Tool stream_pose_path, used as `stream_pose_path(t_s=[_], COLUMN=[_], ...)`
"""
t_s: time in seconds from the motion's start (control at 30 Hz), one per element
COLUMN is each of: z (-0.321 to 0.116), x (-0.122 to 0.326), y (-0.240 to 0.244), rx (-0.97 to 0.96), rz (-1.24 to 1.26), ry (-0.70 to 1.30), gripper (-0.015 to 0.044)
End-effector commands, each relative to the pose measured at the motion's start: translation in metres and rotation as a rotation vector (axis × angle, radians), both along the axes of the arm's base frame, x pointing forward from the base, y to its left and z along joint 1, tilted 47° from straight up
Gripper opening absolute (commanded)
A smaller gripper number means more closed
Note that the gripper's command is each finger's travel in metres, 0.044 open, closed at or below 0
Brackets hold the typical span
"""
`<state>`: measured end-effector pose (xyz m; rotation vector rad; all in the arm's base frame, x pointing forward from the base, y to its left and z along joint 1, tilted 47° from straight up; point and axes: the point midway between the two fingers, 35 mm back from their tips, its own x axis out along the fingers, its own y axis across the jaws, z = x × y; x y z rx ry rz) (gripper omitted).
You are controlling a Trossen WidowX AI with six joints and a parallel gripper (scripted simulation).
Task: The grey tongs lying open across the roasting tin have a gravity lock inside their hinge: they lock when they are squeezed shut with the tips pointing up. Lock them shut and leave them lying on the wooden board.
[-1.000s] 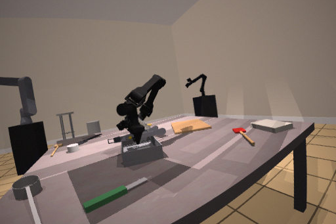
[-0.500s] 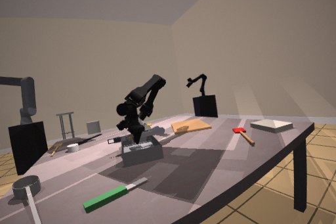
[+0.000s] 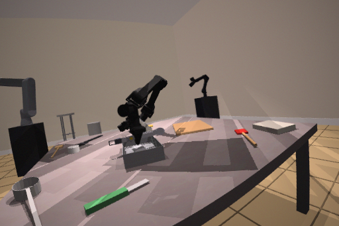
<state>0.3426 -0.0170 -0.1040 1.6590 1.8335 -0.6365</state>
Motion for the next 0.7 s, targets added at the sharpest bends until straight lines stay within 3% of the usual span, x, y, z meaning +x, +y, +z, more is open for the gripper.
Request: stream_pose_path(t_s=[0.0, 0.3, 0.5, 0.67], z=[0.0, 0.0, 0.002, 0.033], x=[0.0, 0.0, 0.001, 0.009], y=[0.0, 0.0, -0.002, -0.039], rx=[0.0, 0.0, -0.001, -0.005], rz=[0.001, 0.001, 0.0, -0.004], ry=[-0.001, -0.001, -0.001, 0.001], gripper=[0.0075, 0.0015, -0.0143, -0.015])
